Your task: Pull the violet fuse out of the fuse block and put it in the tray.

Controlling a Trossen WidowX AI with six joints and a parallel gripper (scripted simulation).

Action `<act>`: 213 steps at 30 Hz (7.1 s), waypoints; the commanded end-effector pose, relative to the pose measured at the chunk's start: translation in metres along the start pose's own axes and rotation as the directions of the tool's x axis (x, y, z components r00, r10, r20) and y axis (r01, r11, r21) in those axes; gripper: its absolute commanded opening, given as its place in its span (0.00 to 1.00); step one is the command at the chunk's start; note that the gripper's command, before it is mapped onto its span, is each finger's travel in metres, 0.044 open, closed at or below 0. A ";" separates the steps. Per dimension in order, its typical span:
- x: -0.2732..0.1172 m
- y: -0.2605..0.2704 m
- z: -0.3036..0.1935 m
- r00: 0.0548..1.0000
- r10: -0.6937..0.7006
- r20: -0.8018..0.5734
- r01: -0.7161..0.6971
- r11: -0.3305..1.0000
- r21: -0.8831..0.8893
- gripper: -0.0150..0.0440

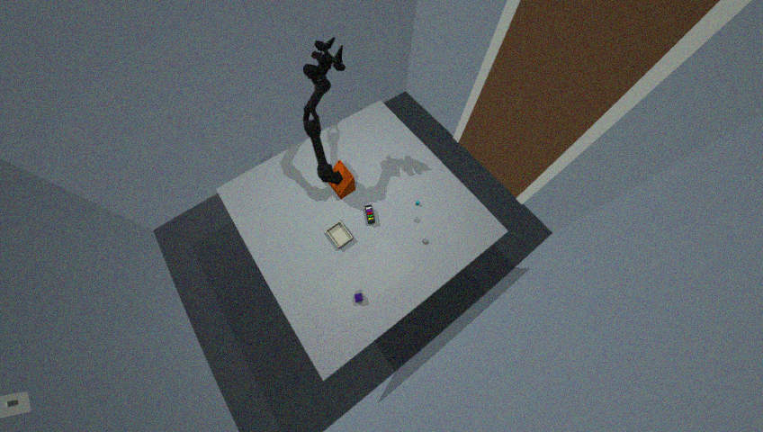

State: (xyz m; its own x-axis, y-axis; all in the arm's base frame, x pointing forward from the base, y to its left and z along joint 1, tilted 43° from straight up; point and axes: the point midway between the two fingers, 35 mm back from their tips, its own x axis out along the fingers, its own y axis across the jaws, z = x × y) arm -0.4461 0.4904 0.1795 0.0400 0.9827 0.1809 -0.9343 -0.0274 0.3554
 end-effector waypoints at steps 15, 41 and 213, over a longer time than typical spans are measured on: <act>0.104 -0.191 -0.007 0.941 -0.313 -0.125 0.228 0.865 -0.447 0.36; 0.033 -0.604 0.046 0.327 -0.886 -0.328 0.154 0.393 -0.907 0.36; -0.422 -0.720 0.140 -0.778 -0.349 -0.522 0.084 0.766 -0.637 0.25</act>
State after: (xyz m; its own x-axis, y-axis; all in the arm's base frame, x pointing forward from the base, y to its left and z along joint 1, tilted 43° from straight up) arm 0.2597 0.0672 -0.0258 0.1089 -0.6622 -0.7414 -0.9392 0.1758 -0.2950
